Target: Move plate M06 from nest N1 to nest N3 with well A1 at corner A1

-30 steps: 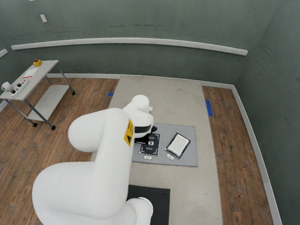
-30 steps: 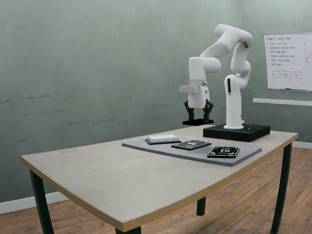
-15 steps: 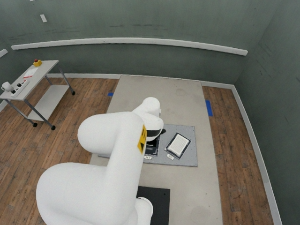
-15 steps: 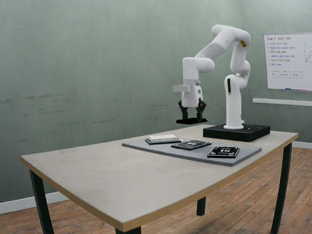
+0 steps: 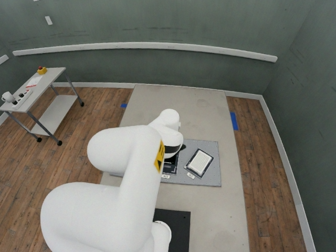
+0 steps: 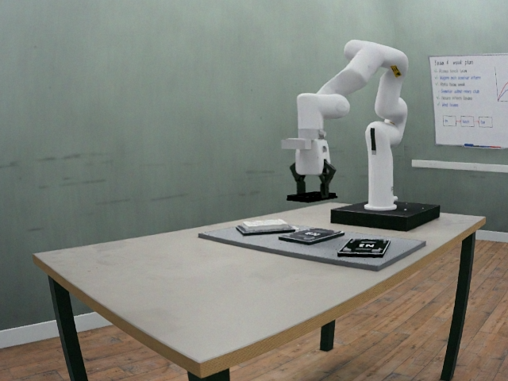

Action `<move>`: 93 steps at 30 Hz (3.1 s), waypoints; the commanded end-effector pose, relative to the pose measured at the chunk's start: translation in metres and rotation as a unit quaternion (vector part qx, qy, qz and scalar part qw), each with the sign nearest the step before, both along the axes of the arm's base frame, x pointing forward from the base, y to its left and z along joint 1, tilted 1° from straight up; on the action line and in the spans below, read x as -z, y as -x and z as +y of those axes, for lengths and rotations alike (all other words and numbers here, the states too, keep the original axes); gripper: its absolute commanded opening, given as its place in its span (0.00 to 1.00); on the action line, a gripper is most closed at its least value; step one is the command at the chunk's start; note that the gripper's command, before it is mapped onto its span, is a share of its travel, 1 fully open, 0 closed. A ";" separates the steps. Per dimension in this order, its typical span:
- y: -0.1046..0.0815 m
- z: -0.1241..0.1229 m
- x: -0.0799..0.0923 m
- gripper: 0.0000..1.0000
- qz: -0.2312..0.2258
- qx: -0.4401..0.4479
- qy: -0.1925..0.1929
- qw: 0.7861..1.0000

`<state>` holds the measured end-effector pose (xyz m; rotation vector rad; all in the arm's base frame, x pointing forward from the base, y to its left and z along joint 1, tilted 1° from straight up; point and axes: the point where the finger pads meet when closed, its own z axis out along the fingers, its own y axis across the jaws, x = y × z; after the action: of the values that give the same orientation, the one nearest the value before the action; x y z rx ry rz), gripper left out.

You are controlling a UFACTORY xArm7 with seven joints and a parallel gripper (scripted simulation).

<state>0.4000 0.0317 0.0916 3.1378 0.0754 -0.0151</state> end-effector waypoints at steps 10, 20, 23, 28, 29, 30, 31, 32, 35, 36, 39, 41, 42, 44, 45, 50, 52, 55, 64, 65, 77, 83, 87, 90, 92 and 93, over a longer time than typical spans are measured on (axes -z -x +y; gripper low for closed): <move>-0.001 0.000 0.011 0.00 -0.002 0.000 0.000 1.000; -0.001 0.000 0.027 0.00 -0.002 0.000 0.000 1.000; -0.001 0.000 0.032 0.00 -0.002 0.000 0.000 1.000; -0.001 0.000 0.037 0.00 -0.002 0.000 0.000 1.000; -0.001 0.000 0.039 0.00 -0.002 0.000 0.000 1.000; -0.001 0.000 0.041 0.00 -0.002 0.000 0.000 1.000; -0.001 0.000 0.042 0.00 -0.002 0.000 0.000 1.000; -0.001 0.000 0.044 0.00 -0.002 0.000 0.000 1.000; -0.001 0.000 0.049 0.00 -0.002 0.000 0.000 1.000; -0.001 0.000 0.051 0.00 -0.002 0.000 0.000 1.000; -0.001 0.000 0.056 0.00 -0.002 0.000 0.000 1.000; -0.001 0.000 0.057 0.00 -0.002 0.000 0.000 1.000; -0.001 0.000 0.057 0.00 -0.002 0.000 0.000 1.000; -0.001 0.000 0.061 0.00 -0.002 0.000 0.000 1.000; -0.001 0.000 0.062 0.00 -0.002 0.000 0.000 1.000; -0.001 0.000 0.071 0.00 -0.002 0.000 0.000 1.000; 0.000 0.000 0.074 0.00 -0.002 0.000 0.000 1.000; 0.000 0.000 0.079 0.00 -0.002 0.000 0.000 1.000; 0.000 0.000 0.086 0.00 -0.002 0.000 0.000 1.000; 0.000 0.000 0.086 0.00 -0.002 0.000 0.000 1.000; 0.000 0.000 0.086 0.00 -0.002 0.000 0.000 1.000; 0.000 0.000 0.087 0.00 -0.002 0.000 0.000 1.000; 0.000 0.000 0.089 0.00 -0.002 0.000 0.000 1.000; 0.000 0.000 0.091 0.00 -0.002 0.000 0.000 1.000; 0.000 0.000 0.092 0.00 -0.002 0.000 0.000 1.000; 0.000 0.000 0.092 0.00 -0.002 0.000 0.000 1.000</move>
<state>0.3989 0.0314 0.0001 3.1376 0.0751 -0.0155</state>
